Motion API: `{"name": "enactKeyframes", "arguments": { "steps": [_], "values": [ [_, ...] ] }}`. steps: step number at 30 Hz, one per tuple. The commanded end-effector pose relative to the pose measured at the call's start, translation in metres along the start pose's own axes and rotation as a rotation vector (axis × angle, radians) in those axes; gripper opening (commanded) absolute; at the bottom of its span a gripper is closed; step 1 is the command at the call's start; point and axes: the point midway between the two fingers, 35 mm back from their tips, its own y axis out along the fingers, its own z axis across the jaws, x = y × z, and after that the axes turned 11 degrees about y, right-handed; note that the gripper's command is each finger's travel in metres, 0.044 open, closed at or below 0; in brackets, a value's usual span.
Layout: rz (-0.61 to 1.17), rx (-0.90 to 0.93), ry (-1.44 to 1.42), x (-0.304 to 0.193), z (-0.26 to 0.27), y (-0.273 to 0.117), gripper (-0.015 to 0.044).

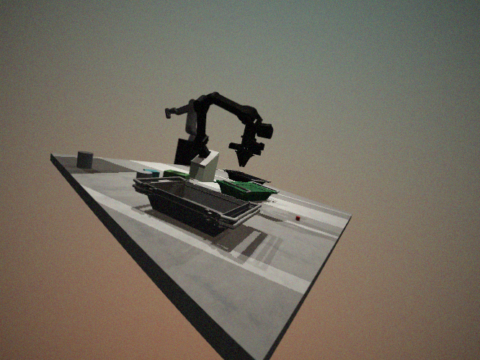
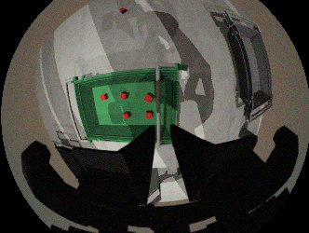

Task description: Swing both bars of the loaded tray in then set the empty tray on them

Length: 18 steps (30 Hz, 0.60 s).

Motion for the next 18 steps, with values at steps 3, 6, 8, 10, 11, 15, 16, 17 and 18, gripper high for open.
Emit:
{"name": "enactKeyframes", "arguments": {
  "steps": [3,6,8,10,11,15,16,17,18],
  "values": [
    [-0.002,-0.010,-0.032,-0.008,-0.002,-0.073,0.0086],
    [-0.010,0.004,-0.012,0.002,0.025,-0.033,0.0086],
    [-0.009,0.007,-0.004,0.004,0.058,-0.024,0.0086],
    [-0.007,0.010,0.003,0.003,0.092,-0.013,0.0086],
    [-0.006,0.011,0.006,0.002,0.109,-0.007,0.0086],
    [-0.003,0.012,0.021,-0.013,0.176,0.019,0.0086],
    [-0.003,0.011,0.025,-0.018,0.192,0.026,0.0086],
    [-0.002,0.011,0.029,-0.024,0.208,0.034,0.0086],
    [-0.002,0.010,0.033,-0.031,0.223,0.042,0.0086]
  ]
}}
